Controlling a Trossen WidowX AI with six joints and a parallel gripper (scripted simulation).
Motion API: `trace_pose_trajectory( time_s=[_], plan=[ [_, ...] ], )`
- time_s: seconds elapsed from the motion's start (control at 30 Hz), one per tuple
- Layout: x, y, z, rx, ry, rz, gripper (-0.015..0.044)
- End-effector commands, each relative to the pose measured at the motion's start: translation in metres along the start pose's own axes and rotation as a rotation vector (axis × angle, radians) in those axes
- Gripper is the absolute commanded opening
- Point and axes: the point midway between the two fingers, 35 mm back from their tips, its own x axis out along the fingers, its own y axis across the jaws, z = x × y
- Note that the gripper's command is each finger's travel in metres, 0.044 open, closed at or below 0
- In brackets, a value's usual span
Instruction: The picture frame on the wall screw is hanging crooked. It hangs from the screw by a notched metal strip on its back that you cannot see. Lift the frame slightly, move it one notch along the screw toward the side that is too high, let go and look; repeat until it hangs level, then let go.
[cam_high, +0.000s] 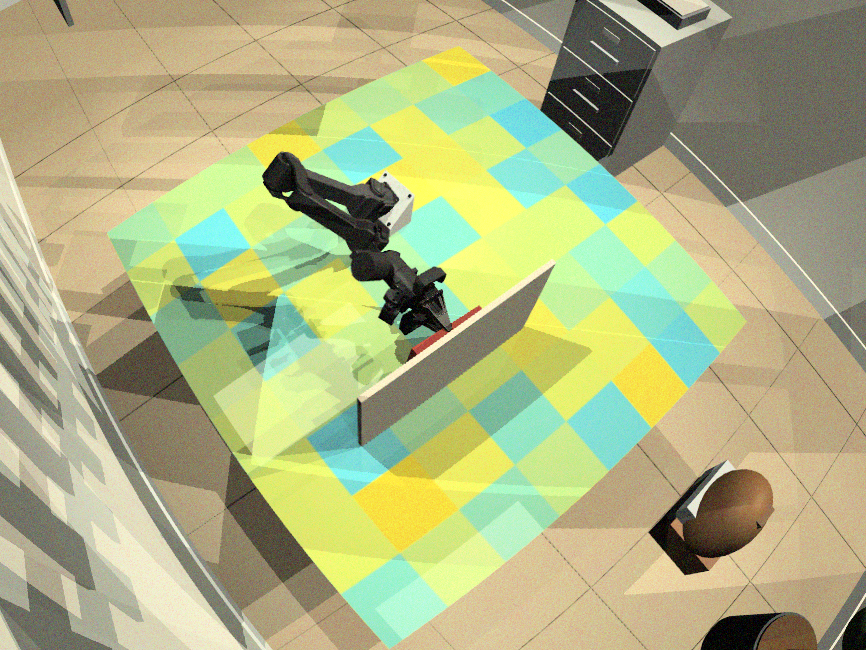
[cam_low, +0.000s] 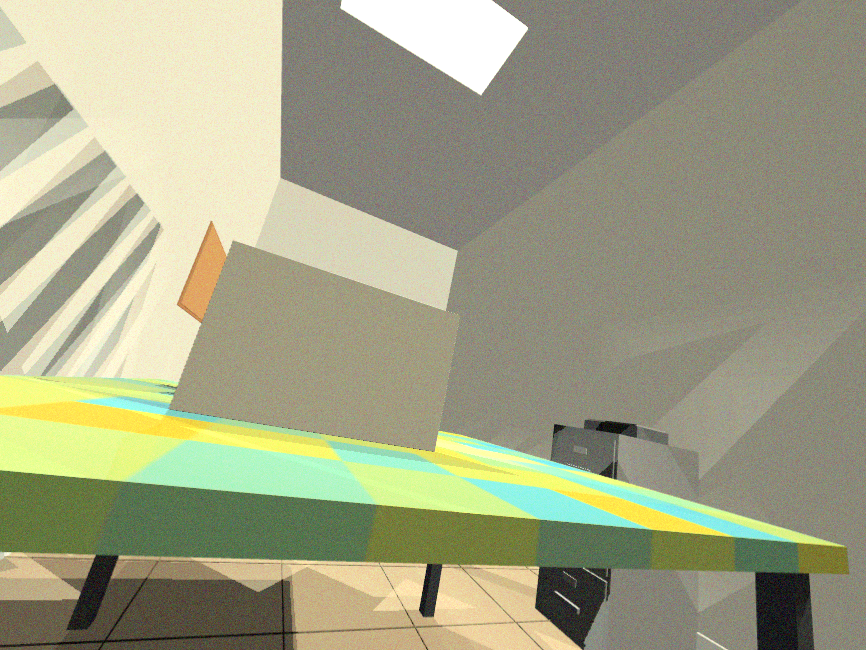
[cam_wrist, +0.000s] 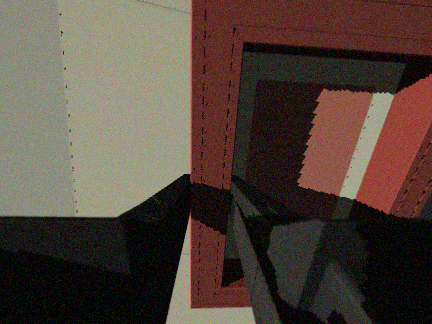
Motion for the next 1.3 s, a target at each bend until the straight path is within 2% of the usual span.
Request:
trace_pose_trajectory(
  time_s=[0.0,1.27],
  plan=[
    [0.0000,0.0022,0.0007,-0.002,0.000,0.008,0.0000],
    [0.0000,0.0039,0.0077,-0.002,0.000,0.009,0.0000]
  ],
)
